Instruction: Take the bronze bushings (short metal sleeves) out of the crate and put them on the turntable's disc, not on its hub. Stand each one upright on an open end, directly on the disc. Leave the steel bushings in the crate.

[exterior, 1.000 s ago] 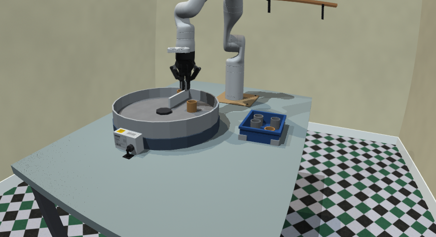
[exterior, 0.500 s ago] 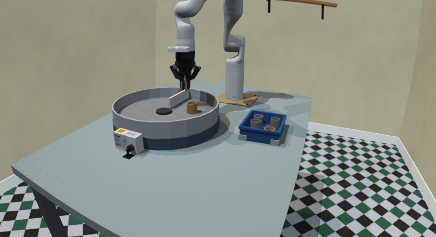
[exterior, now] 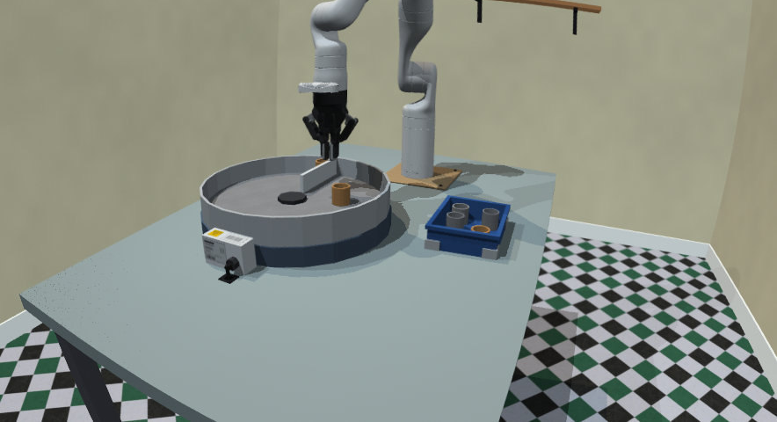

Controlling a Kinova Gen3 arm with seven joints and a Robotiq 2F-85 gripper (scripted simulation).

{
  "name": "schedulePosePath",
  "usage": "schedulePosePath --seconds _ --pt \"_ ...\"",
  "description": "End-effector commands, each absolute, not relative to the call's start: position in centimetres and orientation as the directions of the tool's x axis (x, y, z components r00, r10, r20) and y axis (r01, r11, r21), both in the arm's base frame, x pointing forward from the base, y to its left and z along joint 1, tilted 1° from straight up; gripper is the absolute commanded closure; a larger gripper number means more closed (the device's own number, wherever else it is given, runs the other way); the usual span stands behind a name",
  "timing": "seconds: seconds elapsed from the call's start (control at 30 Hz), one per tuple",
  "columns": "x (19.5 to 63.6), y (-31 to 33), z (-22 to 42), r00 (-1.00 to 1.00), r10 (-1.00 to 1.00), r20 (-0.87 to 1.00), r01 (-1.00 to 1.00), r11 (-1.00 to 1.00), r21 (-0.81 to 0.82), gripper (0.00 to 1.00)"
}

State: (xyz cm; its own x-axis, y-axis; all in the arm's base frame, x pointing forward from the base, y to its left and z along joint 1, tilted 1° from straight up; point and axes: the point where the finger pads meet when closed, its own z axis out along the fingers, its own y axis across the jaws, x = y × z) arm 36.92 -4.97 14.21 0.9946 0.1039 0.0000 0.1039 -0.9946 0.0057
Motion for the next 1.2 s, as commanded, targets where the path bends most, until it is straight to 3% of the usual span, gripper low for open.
schedulePosePath --seconds 0.0,0.77,1.17 --pt "36.9 -5.0 14.5 0.995 0.102 0.000 0.102 -0.995 0.007 0.86" --pt "36.9 -4.8 14.5 0.995 0.101 0.000 0.101 -0.995 0.007 0.88" --pt "37.4 2.0 14.4 0.995 0.103 0.002 0.103 -0.995 0.008 0.88"
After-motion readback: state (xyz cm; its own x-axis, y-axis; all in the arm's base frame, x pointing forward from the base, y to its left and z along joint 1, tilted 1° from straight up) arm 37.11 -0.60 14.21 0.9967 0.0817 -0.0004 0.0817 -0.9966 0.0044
